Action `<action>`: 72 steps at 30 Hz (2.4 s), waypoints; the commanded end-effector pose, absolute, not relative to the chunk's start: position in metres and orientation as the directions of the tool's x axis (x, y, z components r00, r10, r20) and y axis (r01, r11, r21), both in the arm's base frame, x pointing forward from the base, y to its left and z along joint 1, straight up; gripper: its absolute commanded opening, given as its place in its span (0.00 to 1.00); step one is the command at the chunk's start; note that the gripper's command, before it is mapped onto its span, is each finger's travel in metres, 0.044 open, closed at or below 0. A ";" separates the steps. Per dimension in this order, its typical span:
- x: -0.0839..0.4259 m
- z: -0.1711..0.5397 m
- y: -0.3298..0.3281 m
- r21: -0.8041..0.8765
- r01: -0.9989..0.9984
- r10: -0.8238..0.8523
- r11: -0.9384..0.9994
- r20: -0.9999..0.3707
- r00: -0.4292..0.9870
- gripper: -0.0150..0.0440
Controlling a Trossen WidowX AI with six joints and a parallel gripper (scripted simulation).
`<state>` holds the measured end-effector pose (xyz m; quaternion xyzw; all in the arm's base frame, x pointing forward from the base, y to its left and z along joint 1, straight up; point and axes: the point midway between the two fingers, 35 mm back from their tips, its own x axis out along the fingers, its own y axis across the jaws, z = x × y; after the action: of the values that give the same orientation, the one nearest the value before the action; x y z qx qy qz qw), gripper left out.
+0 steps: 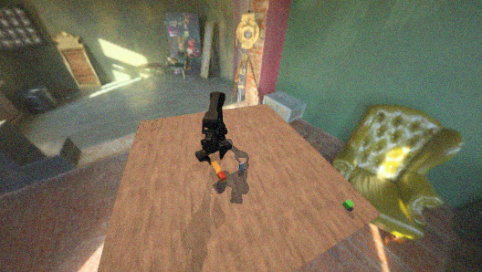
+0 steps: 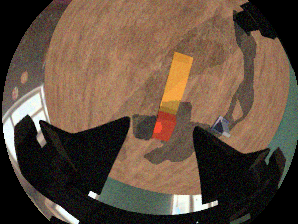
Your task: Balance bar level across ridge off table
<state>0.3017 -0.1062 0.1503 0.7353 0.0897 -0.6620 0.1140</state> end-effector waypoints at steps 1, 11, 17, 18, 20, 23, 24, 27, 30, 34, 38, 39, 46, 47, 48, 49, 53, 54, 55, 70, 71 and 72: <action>0.289 0.146 -0.098 0.017 0.188 -0.010 -0.982 -0.999 0.036 0.79; 0.289 0.134 -0.097 0.013 0.172 -0.008 -0.985 -1.000 0.025 0.79; 0.290 0.092 -0.097 0.013 0.172 -0.008 -0.985 -1.000 0.025 0.79; 0.290 0.084 -0.097 0.013 0.172 -0.008 -0.985 -1.000 0.025 0.79; 0.289 0.074 -0.097 0.012 0.172 -0.008 -0.985 -1.000 0.025 0.79; 0.289 0.073 -0.097 0.012 0.172 -0.008 -0.985 -1.000 0.025 0.79; 0.289 0.073 -0.097 0.012 0.172 -0.008 -0.985 -1.000 0.025 0.79; 0.289 0.072 -0.097 0.012 0.172 -0.008 -0.985 -1.000 0.025 0.79; 0.289 0.068 -0.097 0.012 0.172 -0.008 -0.985 -1.000 0.025 0.79; 0.289 0.061 -0.097 0.012 0.172 -0.008 -0.985 -1.000 0.025 0.79; 0.289 0.055 -0.097 0.012 0.172 -0.008 -0.985 -1.000 0.025 0.79; 0.289 0.053 -0.097 0.012 0.172 -0.008 -0.985 -1.000 0.025 0.79; 0.289 0.047 -0.097 0.012 0.172 -0.008 -0.985 -1.000 0.025 0.79; 0.289 0.047 -0.097 0.012 0.172 -0.008 -0.985 -1.000 0.025 0.79; 0.289 0.047 -0.097 0.012 0.172 -0.008 -0.985 -1.000 0.025 0.79; 0.289 0.047 -0.097 0.012 0.172 -0.008 -0.985 -1.000 0.025 0.79; 0.289 0.047 -0.097 0.012 0.172 -0.008 -0.985 -1.000 0.025 0.79; 0.289 0.047 -0.097 0.012 0.172 -0.008 -0.985 -1.000 0.025 0.79; 0.289 0.047 -0.097 0.012 0.172 -0.008 -0.985 -1.000 0.025 0.79; 0.289 0.048 -0.096 0.008 0.176 -0.003 -0.984 -1.000 0.026 0.45; 0.289 0.048 -0.096 0.008 0.176 -0.003 -0.984 -1.000 0.026 0.44; 0.289 0.048 -0.096 0.008 0.176 -0.003 -0.984 -1.000 0.026 0.43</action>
<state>0.2895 -0.0965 0.0478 0.7132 0.0605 -0.6953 0.0644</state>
